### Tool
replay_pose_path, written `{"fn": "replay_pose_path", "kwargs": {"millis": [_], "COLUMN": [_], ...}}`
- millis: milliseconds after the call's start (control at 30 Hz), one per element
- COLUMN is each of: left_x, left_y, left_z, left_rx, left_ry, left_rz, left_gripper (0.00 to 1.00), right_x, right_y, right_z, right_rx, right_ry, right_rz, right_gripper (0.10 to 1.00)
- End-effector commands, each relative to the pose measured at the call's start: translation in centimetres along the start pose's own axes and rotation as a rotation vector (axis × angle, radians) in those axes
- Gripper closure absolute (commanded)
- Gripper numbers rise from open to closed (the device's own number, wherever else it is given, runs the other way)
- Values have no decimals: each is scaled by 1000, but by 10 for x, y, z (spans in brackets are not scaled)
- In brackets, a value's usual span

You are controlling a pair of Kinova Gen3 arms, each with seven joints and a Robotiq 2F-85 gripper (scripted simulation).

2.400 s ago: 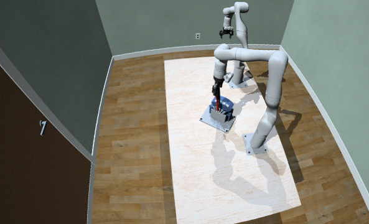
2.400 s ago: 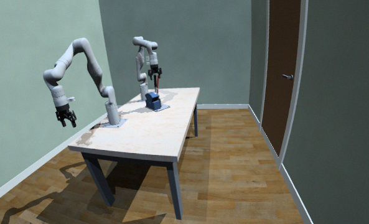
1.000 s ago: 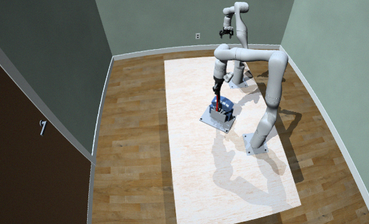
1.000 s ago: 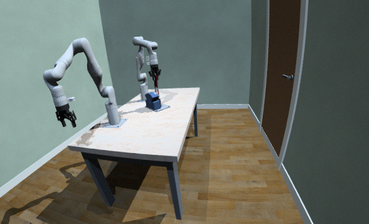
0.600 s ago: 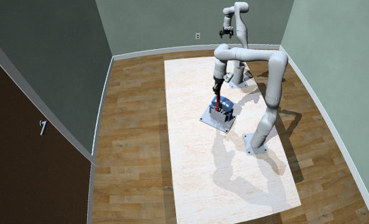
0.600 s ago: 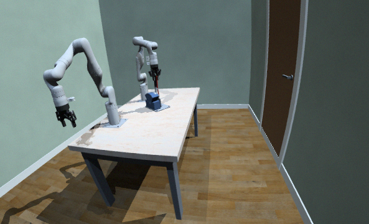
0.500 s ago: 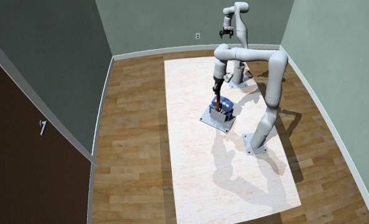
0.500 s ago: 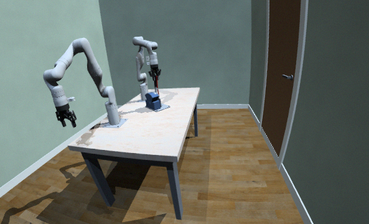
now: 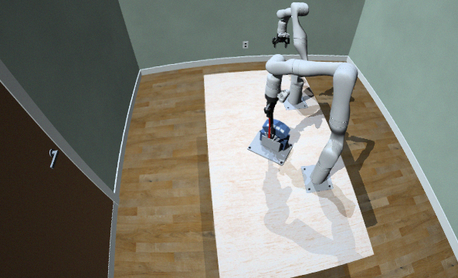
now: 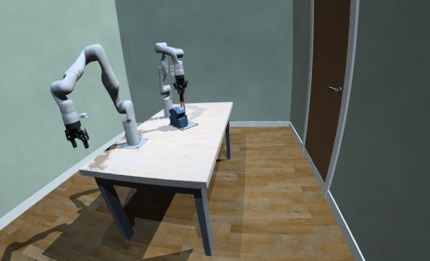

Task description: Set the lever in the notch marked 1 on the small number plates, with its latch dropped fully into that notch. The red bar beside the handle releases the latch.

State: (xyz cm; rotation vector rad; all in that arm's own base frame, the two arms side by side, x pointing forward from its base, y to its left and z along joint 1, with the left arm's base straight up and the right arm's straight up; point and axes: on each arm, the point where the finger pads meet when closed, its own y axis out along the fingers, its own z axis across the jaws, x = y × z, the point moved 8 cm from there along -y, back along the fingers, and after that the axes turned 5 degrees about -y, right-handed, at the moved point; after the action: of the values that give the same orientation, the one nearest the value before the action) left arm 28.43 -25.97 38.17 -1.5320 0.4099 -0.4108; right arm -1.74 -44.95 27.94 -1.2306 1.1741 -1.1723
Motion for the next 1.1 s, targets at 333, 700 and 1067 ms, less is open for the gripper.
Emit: {"fn": "replay_pose_path", "kwargs": {"millis": [333, 700, 1067], "left_x": [-3, -15, -41], "left_y": [-1, -2, -2], "left_z": [0, 1, 4], "left_rx": [0, 0, 0], "left_ry": [0, 0, 0], "left_rz": [-1, -1, -1], "left_gripper": [902, 902, 902], "right_x": [0, 0, 0], "right_y": [-1, -1, -1], "right_z": [0, 0, 0], "right_rx": [0, 0, 0], "right_ry": [0, 0, 0], "right_rz": [-2, -2, -2], "right_gripper": [99, 99, 99]}}
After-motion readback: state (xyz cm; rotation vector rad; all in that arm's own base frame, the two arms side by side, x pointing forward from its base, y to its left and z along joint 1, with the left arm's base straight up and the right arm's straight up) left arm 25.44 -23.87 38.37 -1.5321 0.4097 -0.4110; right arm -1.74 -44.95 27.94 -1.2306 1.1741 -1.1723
